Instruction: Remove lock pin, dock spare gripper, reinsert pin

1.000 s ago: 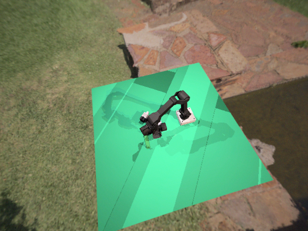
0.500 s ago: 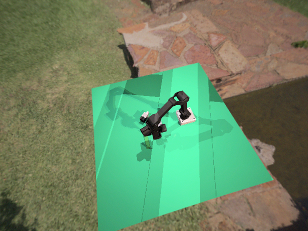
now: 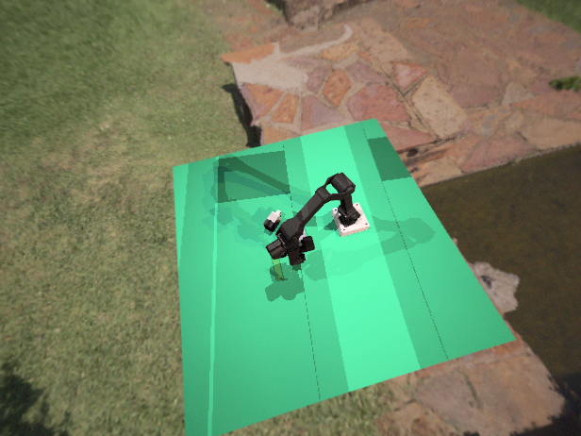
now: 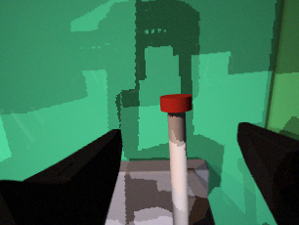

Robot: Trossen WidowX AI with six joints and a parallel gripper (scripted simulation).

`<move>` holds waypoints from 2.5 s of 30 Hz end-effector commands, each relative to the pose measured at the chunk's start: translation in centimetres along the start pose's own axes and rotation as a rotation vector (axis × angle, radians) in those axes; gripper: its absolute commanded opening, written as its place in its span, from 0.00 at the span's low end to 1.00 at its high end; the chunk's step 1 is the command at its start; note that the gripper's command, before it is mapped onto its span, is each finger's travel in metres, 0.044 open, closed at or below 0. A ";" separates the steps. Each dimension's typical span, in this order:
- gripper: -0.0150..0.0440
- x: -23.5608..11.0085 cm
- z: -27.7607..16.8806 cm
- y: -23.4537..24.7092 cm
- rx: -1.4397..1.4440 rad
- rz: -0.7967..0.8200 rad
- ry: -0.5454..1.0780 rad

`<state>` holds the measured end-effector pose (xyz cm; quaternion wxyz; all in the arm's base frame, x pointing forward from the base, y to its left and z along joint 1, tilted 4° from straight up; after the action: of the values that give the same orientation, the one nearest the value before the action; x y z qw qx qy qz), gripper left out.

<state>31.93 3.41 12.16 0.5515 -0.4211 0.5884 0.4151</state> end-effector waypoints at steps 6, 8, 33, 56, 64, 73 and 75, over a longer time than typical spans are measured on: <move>0.76 1.1 0.0 0.2 0.005 0.000 0.001; 0.72 1.1 0.0 0.2 0.005 0.000 0.001; 0.25 0.7 -0.6 0.1 0.013 0.011 -0.082; 0.25 -0.4 -0.4 -0.1 0.028 0.019 -0.208; 0.25 -0.5 0.2 -0.1 0.027 0.022 -0.207; 0.25 -0.5 0.9 -0.1 0.027 0.023 -0.205; 0.25 -0.5 1.1 -0.1 0.027 0.023 -0.205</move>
<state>32.26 4.12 12.51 0.6084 -0.3628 0.5396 0.4549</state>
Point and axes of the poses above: the point midway between the two fingers, 35 mm back from their tips, its own x axis out along the fingers, its own y axis across the jaws, z = x × y, the point moved 10 cm from there along -x, back along the fingers, and after that the axes turned 4 degrees about x, right-handed, at the moved point
